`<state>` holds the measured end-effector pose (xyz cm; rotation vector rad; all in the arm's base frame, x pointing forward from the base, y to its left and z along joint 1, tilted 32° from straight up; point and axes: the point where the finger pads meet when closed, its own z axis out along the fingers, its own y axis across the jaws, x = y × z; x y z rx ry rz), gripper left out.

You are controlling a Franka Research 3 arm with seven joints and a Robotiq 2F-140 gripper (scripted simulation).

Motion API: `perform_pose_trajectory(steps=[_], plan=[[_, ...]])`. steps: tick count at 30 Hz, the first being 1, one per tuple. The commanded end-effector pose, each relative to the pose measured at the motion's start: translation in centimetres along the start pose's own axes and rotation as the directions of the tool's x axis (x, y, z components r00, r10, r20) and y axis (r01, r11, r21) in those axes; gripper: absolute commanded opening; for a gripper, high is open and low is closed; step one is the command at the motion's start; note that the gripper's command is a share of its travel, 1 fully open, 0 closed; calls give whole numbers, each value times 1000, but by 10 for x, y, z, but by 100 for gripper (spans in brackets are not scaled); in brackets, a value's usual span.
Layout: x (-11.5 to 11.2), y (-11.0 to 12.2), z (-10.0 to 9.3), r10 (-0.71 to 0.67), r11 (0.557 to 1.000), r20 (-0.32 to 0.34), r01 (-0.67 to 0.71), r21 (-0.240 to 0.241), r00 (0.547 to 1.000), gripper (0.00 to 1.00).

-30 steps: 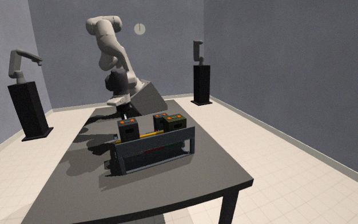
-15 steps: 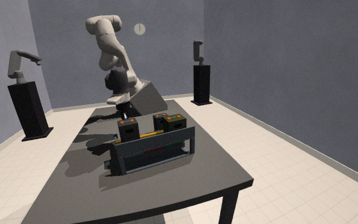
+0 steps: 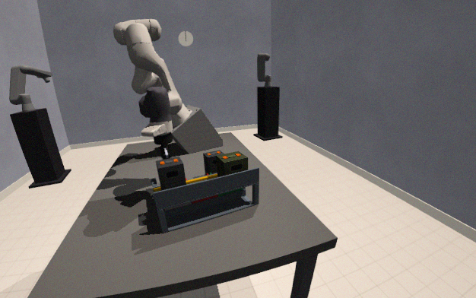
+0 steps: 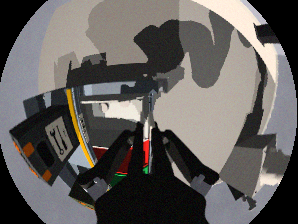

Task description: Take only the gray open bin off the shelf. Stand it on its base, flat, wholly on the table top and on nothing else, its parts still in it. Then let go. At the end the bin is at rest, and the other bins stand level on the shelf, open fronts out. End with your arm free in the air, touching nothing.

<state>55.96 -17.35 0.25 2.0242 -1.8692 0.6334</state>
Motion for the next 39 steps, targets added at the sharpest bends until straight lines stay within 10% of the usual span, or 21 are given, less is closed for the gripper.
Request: perform_pose_trajectory(steps=[1,39], plan=[[0,1,-1,-2,1000,-2,2,-2,1000,0],[0,-1,-7,-2,1000,-2,2,-2,1000,0]])
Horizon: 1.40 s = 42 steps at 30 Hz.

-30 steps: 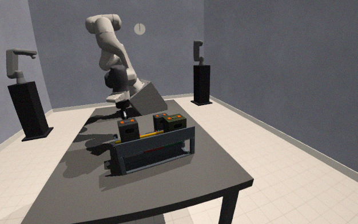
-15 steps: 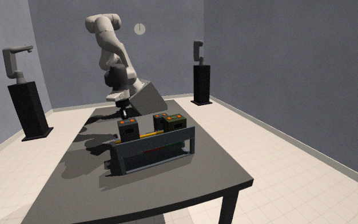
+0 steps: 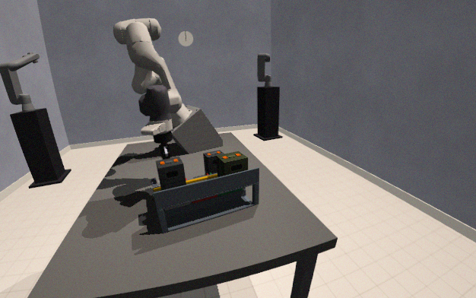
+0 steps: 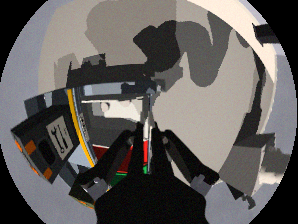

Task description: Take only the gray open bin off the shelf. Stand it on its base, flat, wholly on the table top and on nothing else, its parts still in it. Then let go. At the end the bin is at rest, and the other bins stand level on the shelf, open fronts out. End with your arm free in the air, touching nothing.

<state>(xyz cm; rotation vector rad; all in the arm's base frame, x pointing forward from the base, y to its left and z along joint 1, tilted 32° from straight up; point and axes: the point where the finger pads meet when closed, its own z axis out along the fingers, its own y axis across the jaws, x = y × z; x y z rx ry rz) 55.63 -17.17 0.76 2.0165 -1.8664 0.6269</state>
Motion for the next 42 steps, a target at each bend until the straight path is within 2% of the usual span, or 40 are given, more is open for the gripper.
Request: perform_pose_trajectory(steps=[1,37,42], plan=[[-1,-3,-1,-1,1000,2,1,7,1000,0],[-2,-5,1,-1,1000,2,1,7,1000,0],[-1,28,2,-1,1000,2,1,7,1000,0]])
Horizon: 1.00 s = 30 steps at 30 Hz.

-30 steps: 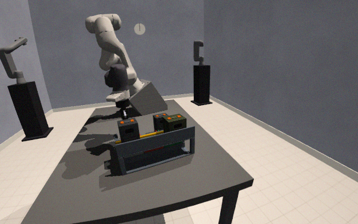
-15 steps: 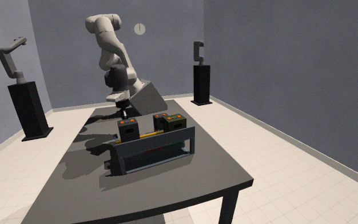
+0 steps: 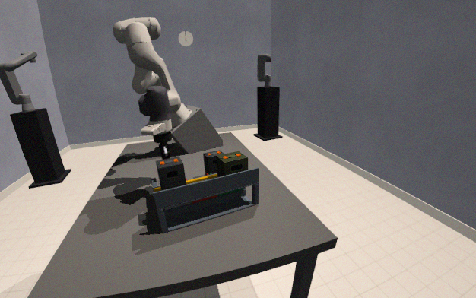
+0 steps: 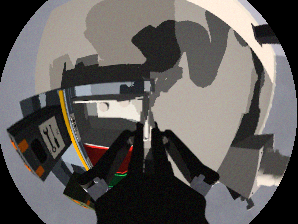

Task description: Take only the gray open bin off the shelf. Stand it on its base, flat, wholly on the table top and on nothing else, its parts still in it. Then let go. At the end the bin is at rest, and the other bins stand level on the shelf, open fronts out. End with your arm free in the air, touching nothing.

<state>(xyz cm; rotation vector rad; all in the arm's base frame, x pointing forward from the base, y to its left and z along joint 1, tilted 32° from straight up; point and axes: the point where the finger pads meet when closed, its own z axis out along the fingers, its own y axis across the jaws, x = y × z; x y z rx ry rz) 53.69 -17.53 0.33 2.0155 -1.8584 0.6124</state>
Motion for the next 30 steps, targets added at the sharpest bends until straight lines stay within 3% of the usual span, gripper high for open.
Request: perform_pose_trajectory(steps=[1,12,17,29,30], plan=[[0,9,-2,6,1000,1,-6,18,1000,0],[0,9,-2,6,1000,1,-6,18,1000,0],[0,42,0,6,1000,1,-6,18,1000,0],[0,42,0,6,1000,1,-6,18,1000,0],[1,50,2,1,1000,0,-1,11,1000,0]])
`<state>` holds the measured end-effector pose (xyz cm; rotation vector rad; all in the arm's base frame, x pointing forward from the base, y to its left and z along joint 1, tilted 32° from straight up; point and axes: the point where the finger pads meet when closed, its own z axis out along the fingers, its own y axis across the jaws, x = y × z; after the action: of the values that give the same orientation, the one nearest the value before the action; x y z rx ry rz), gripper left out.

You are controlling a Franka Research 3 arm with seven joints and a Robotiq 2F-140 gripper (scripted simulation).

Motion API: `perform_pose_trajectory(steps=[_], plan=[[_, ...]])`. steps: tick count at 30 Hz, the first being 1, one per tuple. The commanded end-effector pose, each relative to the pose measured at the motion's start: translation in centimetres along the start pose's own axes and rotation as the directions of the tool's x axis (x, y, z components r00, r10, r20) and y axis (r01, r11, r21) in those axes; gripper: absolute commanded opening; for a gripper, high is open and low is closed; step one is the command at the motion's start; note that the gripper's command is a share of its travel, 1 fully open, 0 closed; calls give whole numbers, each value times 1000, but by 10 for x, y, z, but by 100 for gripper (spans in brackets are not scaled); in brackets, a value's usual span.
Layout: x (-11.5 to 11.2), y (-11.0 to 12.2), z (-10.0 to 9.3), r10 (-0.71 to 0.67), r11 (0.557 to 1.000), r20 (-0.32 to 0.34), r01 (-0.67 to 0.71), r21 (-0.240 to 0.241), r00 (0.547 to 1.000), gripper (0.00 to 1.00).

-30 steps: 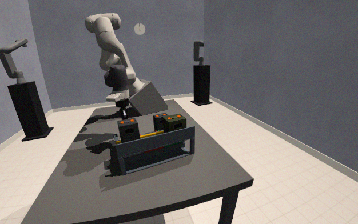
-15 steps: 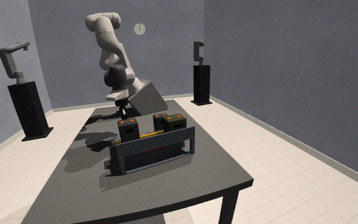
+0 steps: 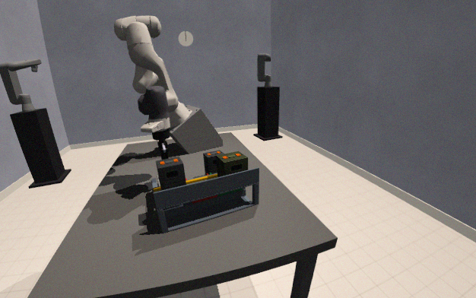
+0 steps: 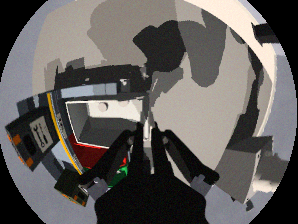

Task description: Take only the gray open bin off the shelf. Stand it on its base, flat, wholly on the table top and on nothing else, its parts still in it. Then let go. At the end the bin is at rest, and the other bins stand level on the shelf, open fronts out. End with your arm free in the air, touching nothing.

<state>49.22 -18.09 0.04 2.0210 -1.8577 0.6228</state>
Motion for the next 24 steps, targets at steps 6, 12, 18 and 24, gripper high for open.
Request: perform_pose_trajectory(steps=[6,12,18,24], plan=[[-1,29,0,6,1000,2,-6,9,1000,0],[-1,29,0,6,1000,2,-6,9,1000,0],[0,43,0,3,1000,1,-3,4,1000,0],[-1,61,0,6,1000,2,-6,9,1000,0]])
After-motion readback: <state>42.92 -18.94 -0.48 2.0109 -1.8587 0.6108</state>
